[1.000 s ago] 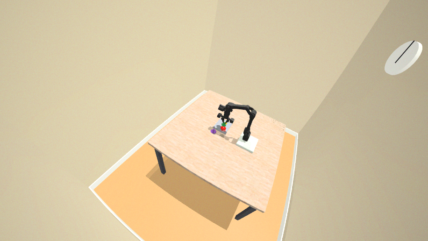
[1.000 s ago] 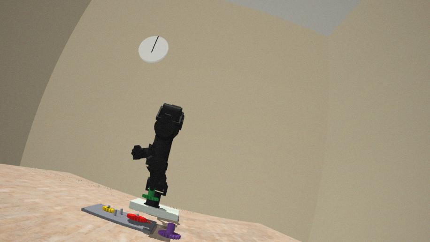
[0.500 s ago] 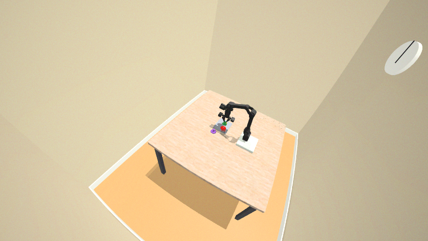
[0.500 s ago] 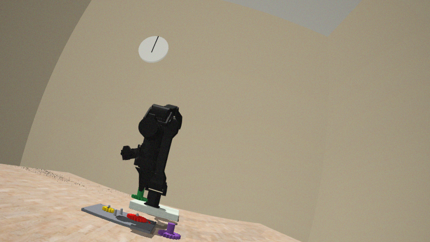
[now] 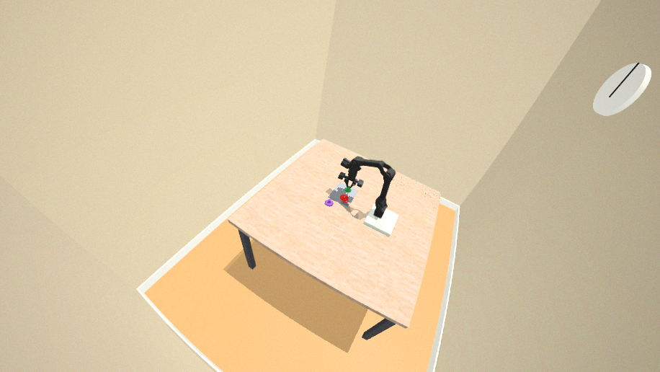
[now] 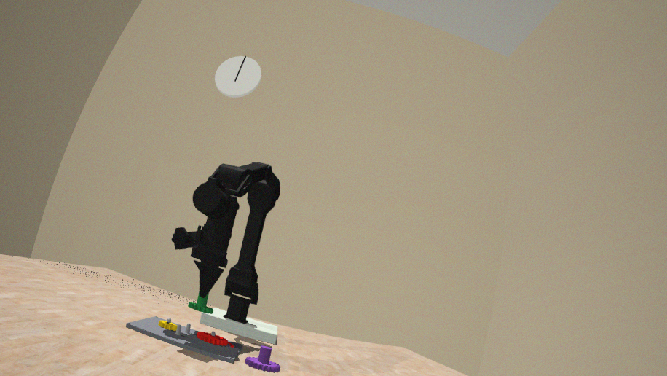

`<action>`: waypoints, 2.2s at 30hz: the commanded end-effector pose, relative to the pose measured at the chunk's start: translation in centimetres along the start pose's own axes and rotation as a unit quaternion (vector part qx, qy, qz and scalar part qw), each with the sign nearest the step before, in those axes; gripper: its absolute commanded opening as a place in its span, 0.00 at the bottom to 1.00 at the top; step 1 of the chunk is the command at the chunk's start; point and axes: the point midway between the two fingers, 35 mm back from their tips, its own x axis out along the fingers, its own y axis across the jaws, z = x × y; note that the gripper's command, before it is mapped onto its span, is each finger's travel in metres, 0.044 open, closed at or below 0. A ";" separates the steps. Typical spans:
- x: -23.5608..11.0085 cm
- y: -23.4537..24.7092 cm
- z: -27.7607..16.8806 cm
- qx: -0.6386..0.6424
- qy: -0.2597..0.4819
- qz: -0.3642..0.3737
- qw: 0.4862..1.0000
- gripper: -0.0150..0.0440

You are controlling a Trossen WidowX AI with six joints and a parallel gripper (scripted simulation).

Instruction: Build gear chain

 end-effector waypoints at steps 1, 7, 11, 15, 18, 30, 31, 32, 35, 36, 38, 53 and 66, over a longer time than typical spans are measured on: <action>0.4 -0.3 0.8 -0.004 0.000 -0.002 1.000 0.25; 0.7 -0.5 1.7 -0.006 -0.001 -0.003 1.000 0.25; 0.6 -0.5 1.8 -0.006 -0.001 -0.003 1.000 0.25; 0.5 -0.5 1.8 -0.006 -0.001 -0.003 1.000 0.25; 0.5 -0.5 1.8 -0.006 -0.001 -0.003 1.000 0.25; 0.6 -0.5 1.8 -0.009 -0.001 -0.003 1.000 0.25; 0.6 -0.5 1.8 -0.013 -0.001 -0.003 1.000 0.25; 0.7 -0.5 1.8 -0.018 -0.001 -0.003 1.000 0.25; 1.0 -0.5 1.8 -0.038 -0.001 -0.003 0.999 0.25; 1.2 -0.5 1.8 -0.047 -0.001 -0.003 0.999 0.25; 1.5 -0.5 1.8 -0.064 -0.001 -0.003 0.998 0.25; 3.7 -0.5 1.9 -0.048 -0.001 -0.003 0.999 0.25; 4.8 -0.6 1.9 0.084 -0.001 -0.003 0.997 0.25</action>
